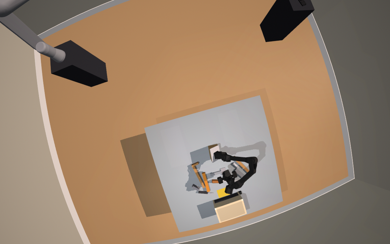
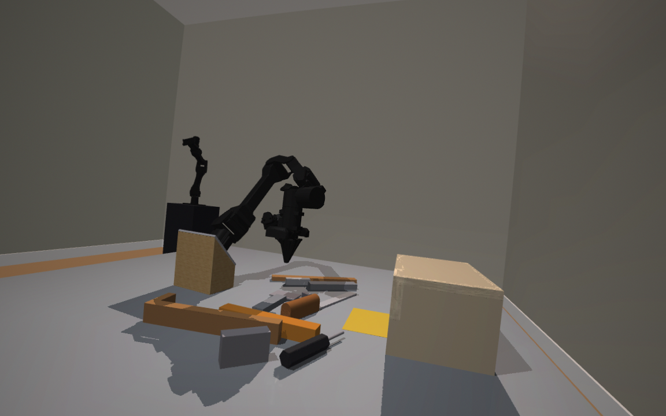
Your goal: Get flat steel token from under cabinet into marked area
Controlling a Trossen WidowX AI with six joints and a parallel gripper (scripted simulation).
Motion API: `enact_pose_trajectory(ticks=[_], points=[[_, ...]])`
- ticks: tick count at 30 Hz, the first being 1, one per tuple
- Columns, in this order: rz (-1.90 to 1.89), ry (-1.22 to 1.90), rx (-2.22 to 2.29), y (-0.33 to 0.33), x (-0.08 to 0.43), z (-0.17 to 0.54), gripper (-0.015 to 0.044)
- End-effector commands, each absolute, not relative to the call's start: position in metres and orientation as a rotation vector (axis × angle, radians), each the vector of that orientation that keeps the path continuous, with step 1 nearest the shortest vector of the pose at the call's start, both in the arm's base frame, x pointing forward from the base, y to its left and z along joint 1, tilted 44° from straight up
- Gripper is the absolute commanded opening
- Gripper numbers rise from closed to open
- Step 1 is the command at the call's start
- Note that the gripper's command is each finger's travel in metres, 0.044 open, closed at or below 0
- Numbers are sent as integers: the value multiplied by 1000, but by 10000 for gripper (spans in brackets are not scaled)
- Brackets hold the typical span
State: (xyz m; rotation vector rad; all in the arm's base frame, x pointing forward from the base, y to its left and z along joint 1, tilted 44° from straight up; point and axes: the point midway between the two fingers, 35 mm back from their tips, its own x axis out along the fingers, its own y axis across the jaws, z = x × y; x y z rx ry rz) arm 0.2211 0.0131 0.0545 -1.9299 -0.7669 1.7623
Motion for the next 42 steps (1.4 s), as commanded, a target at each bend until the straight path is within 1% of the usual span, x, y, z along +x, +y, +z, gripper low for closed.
enact_pose_trajectory(ticks=[1, 10, 22, 31, 42], points=[[1739, -741, -1842, 18, 215, 55, 0], [1741, -738, -1845, 26, 217, 45, 0], [1735, -744, -1840, 82, 218, -11, 0], [1735, -745, -1840, 81, 218, -13, 0], [1736, -743, -1842, 56, 221, -36, 0]])
